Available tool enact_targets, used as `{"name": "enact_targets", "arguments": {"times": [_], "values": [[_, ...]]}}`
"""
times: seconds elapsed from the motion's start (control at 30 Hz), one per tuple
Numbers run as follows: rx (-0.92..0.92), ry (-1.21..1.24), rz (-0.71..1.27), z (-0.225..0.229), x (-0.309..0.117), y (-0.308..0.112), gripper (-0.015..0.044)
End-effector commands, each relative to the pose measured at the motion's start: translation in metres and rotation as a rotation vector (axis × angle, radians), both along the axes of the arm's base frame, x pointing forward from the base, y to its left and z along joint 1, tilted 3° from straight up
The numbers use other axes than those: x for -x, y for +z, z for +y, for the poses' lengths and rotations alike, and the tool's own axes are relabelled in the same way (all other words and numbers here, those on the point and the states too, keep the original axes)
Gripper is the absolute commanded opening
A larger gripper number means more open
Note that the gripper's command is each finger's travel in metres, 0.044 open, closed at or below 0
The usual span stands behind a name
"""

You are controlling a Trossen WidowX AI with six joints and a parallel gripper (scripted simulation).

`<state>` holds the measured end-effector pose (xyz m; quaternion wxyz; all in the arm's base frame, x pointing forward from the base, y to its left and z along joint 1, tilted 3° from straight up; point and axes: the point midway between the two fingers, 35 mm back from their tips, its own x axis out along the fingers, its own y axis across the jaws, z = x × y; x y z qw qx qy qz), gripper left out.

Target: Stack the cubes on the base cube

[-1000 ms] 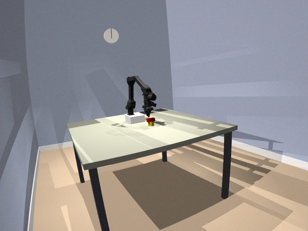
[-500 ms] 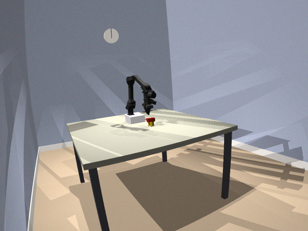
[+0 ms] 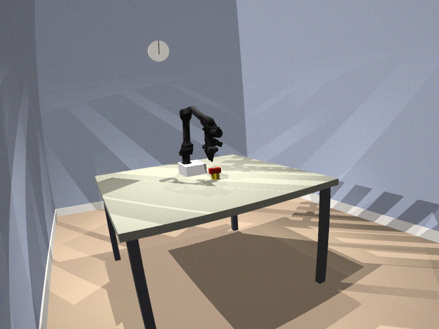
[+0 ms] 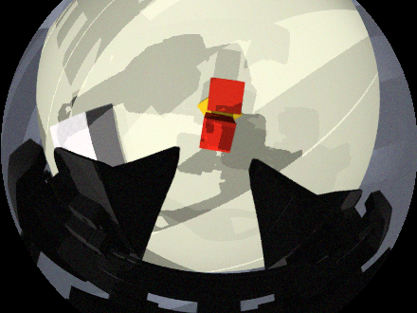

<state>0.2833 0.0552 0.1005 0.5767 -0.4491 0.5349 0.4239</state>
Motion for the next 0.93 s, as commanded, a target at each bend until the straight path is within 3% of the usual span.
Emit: {"name": "enact_targets", "arguments": {"times": [0.0, 0.1, 0.4, 0.9], "values": [[0.000, 0.000, 0.000, 0.005, 0.000, 0.000, 0.0336], [-0.003, -0.001, 0.000, 0.029, 0.002, 0.000, 0.0400], [-0.013, -0.001, 0.002, 0.134, 0.037, 0.001, 0.0400], [-0.012, 0.000, 0.004, 0.138, 0.039, 0.002, 0.0400]]}}
